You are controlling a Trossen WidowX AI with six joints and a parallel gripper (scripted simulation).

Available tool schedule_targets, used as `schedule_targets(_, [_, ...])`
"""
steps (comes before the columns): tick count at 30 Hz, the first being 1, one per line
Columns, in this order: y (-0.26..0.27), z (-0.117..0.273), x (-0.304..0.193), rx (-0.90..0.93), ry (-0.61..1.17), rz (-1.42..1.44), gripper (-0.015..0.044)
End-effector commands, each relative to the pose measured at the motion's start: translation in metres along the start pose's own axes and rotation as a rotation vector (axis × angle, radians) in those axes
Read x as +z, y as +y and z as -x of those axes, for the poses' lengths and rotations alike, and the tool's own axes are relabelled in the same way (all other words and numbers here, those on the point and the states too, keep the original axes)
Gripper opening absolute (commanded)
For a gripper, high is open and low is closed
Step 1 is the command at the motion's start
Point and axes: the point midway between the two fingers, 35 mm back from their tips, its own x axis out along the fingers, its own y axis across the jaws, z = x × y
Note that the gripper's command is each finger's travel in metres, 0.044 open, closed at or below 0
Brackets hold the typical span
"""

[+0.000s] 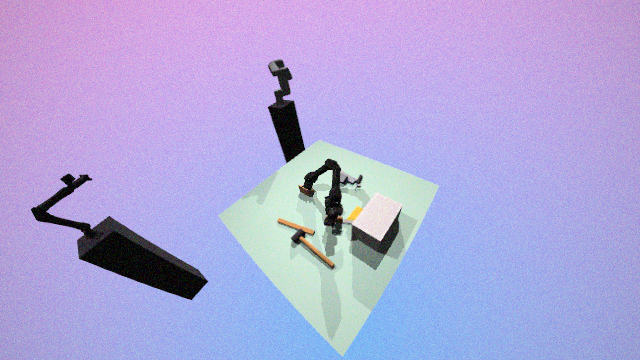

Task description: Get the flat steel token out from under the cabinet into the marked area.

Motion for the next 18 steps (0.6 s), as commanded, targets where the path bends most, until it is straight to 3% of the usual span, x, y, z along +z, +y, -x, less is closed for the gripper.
schedule_targets(1, [0.007,-0.001,0.002,0.006,-0.002,0.003,0.0])
schedule_targets(18, [0.026,-0.001,0.002,0.007,-0.002,0.002,0.0])
